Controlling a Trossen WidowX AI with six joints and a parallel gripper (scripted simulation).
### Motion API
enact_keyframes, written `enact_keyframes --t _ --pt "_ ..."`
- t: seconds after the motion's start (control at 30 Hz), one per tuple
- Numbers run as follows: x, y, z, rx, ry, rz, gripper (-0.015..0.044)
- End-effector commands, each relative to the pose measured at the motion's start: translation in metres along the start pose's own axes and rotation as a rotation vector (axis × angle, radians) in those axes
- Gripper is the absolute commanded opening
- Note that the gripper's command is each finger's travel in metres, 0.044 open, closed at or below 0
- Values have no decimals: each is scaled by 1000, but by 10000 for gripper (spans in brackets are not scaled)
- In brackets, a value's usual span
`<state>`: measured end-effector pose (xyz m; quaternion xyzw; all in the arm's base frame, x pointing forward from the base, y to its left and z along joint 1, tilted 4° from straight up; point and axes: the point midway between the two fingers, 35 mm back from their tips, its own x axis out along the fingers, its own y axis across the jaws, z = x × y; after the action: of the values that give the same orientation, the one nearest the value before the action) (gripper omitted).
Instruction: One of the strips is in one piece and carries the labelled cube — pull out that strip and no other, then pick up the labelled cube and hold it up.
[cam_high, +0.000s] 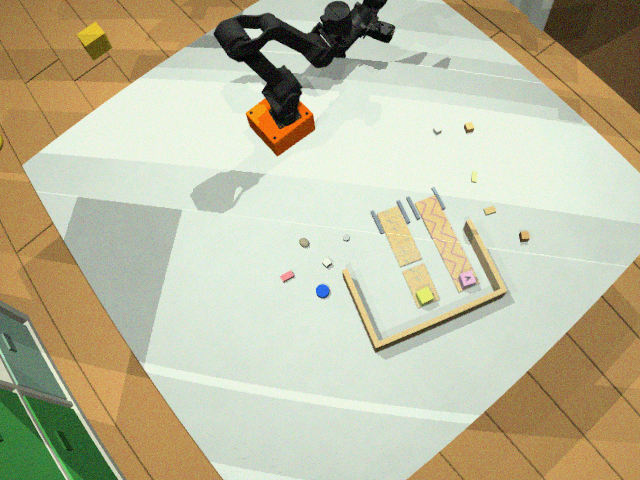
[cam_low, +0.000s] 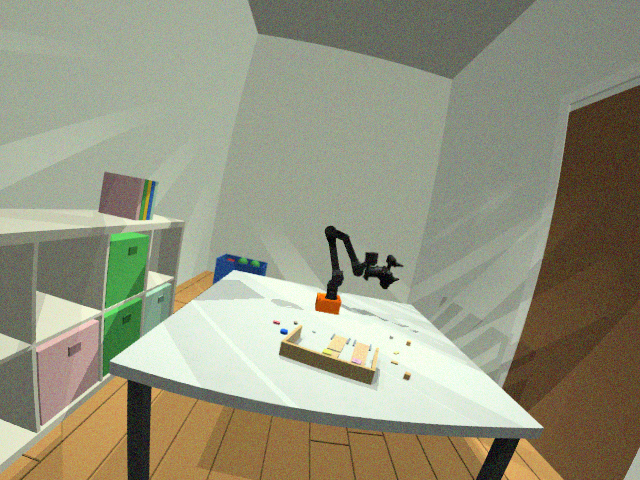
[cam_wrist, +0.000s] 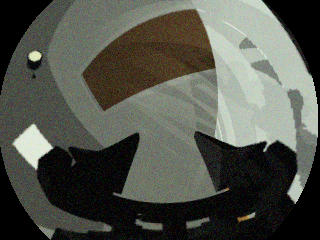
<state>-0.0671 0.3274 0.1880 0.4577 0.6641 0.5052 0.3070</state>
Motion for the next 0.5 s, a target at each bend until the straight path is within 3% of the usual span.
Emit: enact_keyframes --t 0.0,0.23,0.47 --pt "0 1 3 -9 -9 0 400" --pt "-28 23 97 -330 -368 -67 400" --pt "-95 44 179 -620 -722 -269 400"
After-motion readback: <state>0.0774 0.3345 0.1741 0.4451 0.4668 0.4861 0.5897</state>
